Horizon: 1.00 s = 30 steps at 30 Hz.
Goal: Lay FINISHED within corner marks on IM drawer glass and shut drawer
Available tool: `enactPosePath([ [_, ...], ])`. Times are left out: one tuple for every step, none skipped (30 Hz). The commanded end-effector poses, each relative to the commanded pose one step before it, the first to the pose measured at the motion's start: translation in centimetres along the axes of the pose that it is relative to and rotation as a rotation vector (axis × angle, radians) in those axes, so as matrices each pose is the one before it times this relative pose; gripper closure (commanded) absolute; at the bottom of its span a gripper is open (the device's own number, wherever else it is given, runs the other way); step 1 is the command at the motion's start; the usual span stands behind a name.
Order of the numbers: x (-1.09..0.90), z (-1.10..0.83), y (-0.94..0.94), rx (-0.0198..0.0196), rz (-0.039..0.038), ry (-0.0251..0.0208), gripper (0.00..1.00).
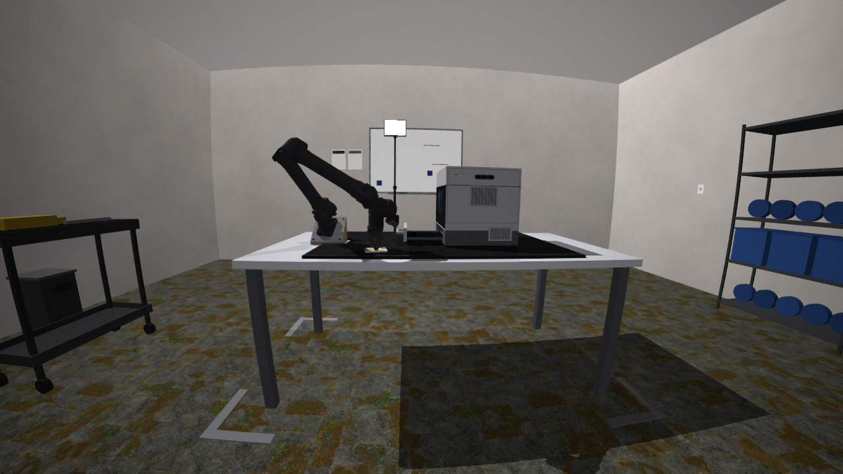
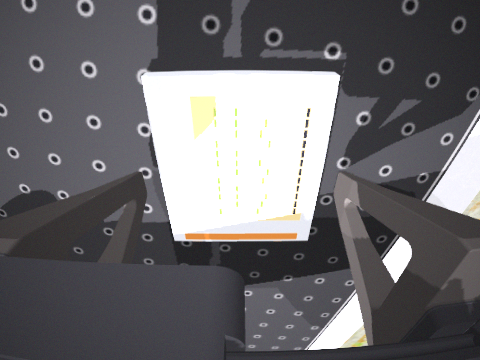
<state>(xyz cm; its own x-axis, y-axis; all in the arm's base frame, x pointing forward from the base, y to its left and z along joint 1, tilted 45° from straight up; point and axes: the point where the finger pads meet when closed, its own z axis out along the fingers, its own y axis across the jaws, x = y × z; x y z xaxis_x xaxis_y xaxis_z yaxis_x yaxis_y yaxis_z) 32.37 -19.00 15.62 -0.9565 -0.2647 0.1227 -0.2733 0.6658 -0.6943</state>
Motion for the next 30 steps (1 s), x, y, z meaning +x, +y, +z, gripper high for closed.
enactPosePath([
  [0.076, 1.19, 0.023, -0.00529, -0.00652, 0.01023, 0.0],
  [-0.022, 0.115, -0.04, 0.00044, 0.0006, -0.00054, 0.0],
  [-0.059, 0.087, -0.104, 0.00116, 0.00153, -0.00136, 0.0],
  [-0.087, -0.005, -0.17, 0.00222, 0.00239, -0.00178, 0.0],
  [-0.053, -0.045, -0.109, 0.00154, 0.0015, -0.00099, 0.0],
  [0.003, 0.003, 0.004, -0.00003, -0.00007, 0.00008, 0.0],
  [-0.369, -0.897, -0.41, 0.00974, 0.00889, -0.01679, 0.0],
  [0.0, 0.0, 0.0, 0.0, 0.0, 0.0, 0.0],
  [0.0, 0.0, 0.0, 0.0, 0.0, 0.0, 0.0],
  [0.0, 0.0, 0.0, 0.0, 0.0, 0.0, 0.0],
  [0.0, 0.0, 0.0, 0.0, 0.0, 0.0, 0.0],
  [0.0, 0.0, 0.0, 0.0, 0.0, 0.0, 0.0],
  [0.0, 0.0, 0.0, 0.0, 0.0, 0.0, 0.0],
  [0.0, 0.0, 0.0, 0.0, 0.0, 0.0, 0.0],
  [0.0, 0.0, 0.0, 0.0, 0.0, 0.0, 0.0],
  [0.0, 0.0, 0.0, 0.0, 0.0, 0.0, 0.02],
  [0.0, 0.0, 0.0, 0.0, 0.0, 0.0, 0.04],
  [0.0, 0.0, 0.0, 0.0, 0.0, 0.0, 0.06],
  [0.0, 0.0, 0.0, 0.0, 0.0, 0.0, 0.08],
  [0.0, 0.0, 0.0, 0.0, 0.0, 0.0, 0.1],
  [0.0, 0.0, 0.0, 0.0, 0.0, 0.0, 0.12],
  [0.0, 0.0, 0.0, 0.0, 0.0, 0.0, 0.14],
  [0.0, 0.0, 0.0, 0.0, 0.0, 0.0, 0.16],
  [0.0, 0.0, 0.0, 0.0, 0.0, 0.0, 0.18],
  [0.0, 0.0, 0.0, 0.0, 0.0, 0.0, 0.18],
  [0.0, 0.0, 0.0, 0.0, 0.0, 0.0, 0.18],
  [0.0, 0.0, 0.0, 0.0, 0.0, 0.0, 0.2],
  [0.0, 0.0, 0.0, 0.0, 0.0, 0.0, 0.22],
  [0.0, 0.0, 0.0, 0.0, 0.0, 0.0, 0.22],
  [0.0, 0.0, 0.0, 0.0, 0.0, 0.0, 0.22],
])
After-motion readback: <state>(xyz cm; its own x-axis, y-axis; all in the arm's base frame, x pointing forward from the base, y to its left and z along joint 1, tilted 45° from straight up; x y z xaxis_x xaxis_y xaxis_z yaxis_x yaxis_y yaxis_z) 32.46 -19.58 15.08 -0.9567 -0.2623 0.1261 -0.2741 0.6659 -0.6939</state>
